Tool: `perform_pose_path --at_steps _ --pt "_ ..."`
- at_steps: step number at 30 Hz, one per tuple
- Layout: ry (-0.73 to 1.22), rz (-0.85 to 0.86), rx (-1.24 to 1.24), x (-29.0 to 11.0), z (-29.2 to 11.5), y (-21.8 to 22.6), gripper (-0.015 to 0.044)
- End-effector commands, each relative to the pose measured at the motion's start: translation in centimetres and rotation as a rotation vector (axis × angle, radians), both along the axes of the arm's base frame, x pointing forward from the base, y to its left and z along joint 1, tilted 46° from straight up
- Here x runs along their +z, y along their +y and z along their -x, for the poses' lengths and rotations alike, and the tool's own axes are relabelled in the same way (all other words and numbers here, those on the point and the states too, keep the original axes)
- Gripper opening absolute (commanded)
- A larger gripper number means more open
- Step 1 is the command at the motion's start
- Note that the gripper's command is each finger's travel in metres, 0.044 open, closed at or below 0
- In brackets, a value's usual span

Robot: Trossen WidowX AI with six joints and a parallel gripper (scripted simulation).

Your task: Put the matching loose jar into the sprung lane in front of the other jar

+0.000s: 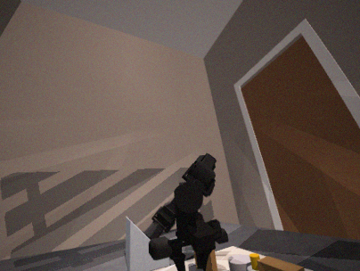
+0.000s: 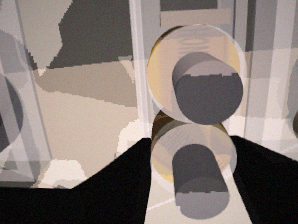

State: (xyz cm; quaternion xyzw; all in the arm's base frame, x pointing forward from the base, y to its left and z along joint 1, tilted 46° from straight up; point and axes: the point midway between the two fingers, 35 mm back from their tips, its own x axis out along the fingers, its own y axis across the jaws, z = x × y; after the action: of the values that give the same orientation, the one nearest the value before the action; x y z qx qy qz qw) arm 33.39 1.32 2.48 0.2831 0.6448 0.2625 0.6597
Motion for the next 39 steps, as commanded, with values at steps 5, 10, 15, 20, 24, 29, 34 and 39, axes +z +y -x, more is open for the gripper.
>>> perform_pose_path --at_steps 5,10,15,20,24,29,34,39 --pt "-0.013 -0.005 0.002 0.0 0.0 0.1 0.0" --pt "-0.013 -0.005 0.002 0.0 0.2 0.0 0.0" --pt "-0.013 -0.005 0.002 0.0 0.2 0.0 0.0" --pt "-0.013 -0.005 0.002 0.0 0.1 0.0 0.0026" --pt "-0.013 -0.005 0.002 0.0 0.1 0.0 0.0131" --pt "-0.013 -0.005 0.002 0.0 0.1 0.0 0.0263" --pt "-0.013 -0.005 0.002 0.1 0.1 -0.2 0.0271" --pt "-0.013 -0.004 0.002 1.2 0.2 -1.3 0.0271"
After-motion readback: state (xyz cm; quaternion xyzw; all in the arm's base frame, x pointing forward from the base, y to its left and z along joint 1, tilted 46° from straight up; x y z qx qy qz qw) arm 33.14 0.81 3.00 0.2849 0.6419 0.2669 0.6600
